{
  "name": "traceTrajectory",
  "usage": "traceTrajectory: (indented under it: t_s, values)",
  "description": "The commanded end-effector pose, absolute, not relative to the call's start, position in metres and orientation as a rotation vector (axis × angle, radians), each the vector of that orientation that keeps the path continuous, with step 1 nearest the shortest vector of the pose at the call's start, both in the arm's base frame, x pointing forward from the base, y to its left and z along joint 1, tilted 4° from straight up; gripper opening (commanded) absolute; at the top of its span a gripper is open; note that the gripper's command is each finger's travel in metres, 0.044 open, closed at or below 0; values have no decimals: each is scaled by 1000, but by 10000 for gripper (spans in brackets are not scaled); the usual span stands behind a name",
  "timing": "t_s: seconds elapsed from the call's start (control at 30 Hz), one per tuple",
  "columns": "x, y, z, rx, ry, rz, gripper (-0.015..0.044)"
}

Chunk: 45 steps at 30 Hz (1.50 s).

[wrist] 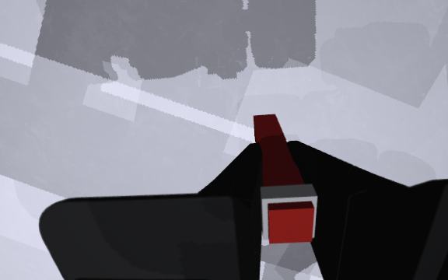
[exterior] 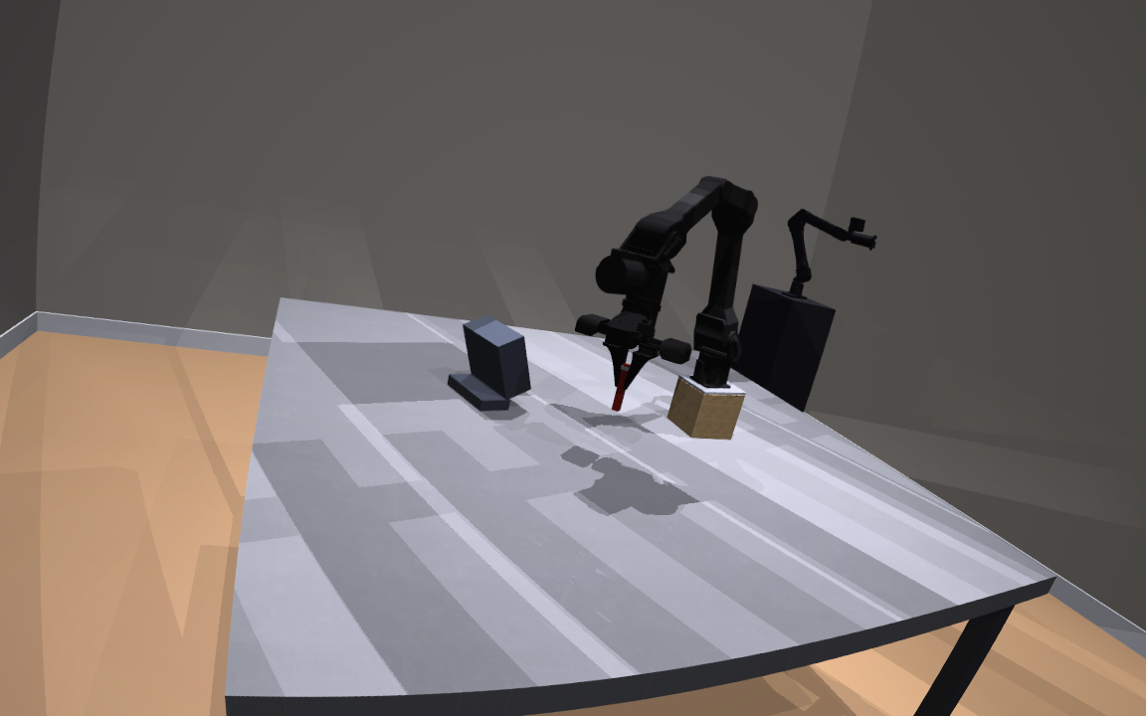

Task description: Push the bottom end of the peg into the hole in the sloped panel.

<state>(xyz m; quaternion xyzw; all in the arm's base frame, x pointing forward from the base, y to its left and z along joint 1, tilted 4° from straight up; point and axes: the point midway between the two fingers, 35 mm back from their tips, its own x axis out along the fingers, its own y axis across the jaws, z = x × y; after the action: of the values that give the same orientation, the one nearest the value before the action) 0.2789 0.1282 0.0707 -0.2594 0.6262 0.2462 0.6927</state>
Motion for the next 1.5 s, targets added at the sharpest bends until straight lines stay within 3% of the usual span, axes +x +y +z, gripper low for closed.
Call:
traceTrajectory:
  t_s: [0.0,1.47]
  values:
    - [279,124,67,-560,1402,558,0]
    - [301,88,53,-340,1304,568,0]
